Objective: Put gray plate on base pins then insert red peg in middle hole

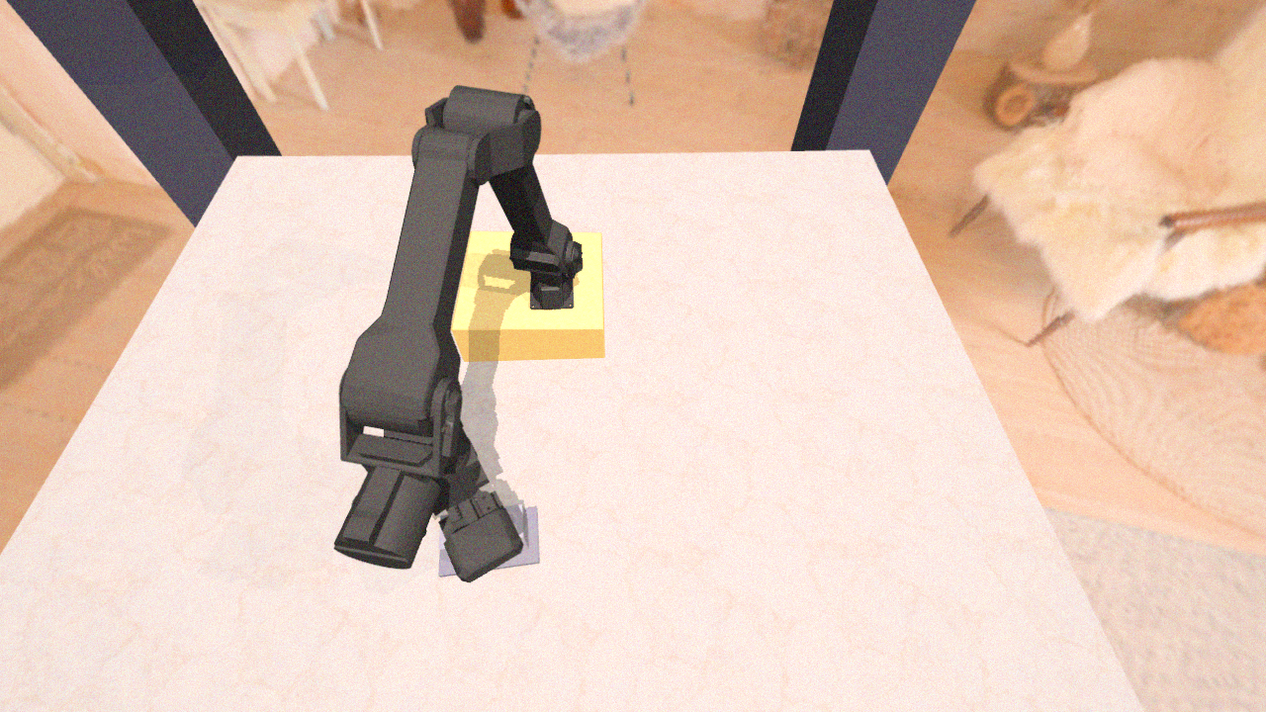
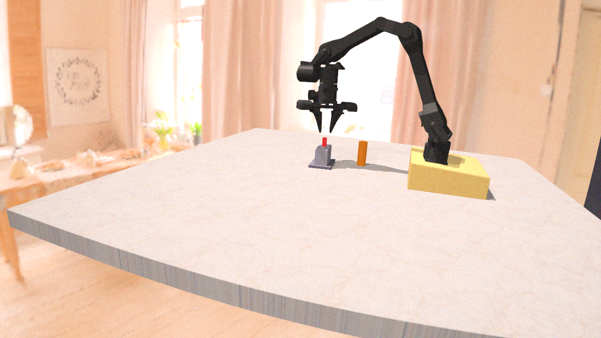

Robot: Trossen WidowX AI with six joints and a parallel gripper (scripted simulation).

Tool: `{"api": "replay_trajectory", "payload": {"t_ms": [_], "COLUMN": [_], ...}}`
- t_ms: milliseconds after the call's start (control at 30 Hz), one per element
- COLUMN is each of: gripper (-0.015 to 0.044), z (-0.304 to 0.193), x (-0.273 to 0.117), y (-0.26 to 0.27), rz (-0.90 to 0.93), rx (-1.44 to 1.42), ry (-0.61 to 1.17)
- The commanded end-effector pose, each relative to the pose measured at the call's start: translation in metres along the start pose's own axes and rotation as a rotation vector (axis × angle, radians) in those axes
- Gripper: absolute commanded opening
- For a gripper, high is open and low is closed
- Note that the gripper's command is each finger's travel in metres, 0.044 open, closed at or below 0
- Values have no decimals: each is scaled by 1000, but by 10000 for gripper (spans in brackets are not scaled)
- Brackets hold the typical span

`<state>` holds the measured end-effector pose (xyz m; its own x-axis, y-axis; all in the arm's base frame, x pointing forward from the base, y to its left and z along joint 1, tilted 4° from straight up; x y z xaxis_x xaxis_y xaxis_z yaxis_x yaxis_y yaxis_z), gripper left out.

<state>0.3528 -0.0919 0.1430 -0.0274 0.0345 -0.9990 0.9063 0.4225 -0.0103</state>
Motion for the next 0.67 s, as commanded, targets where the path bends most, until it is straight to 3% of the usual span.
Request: {"api": "replay_trajectory", "payload": {"t_ms": [0, 633], "gripper": [150, 150], "z": [-1, -3], "x": [-4, -14], "y": [0, 0], "rz": [1, 1], "rx": [-2, -2], "ry": [-5, -5]}}
Point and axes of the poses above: the point midway between the two fingers, 35 mm back from their tips, its own x axis out along the fingers, its own y axis across the jaws, z = x × y, the point moved 9 cm from there along -x, back along the fingers, and after that the axes turned 2 degrees about x, right-handed, at the moved point
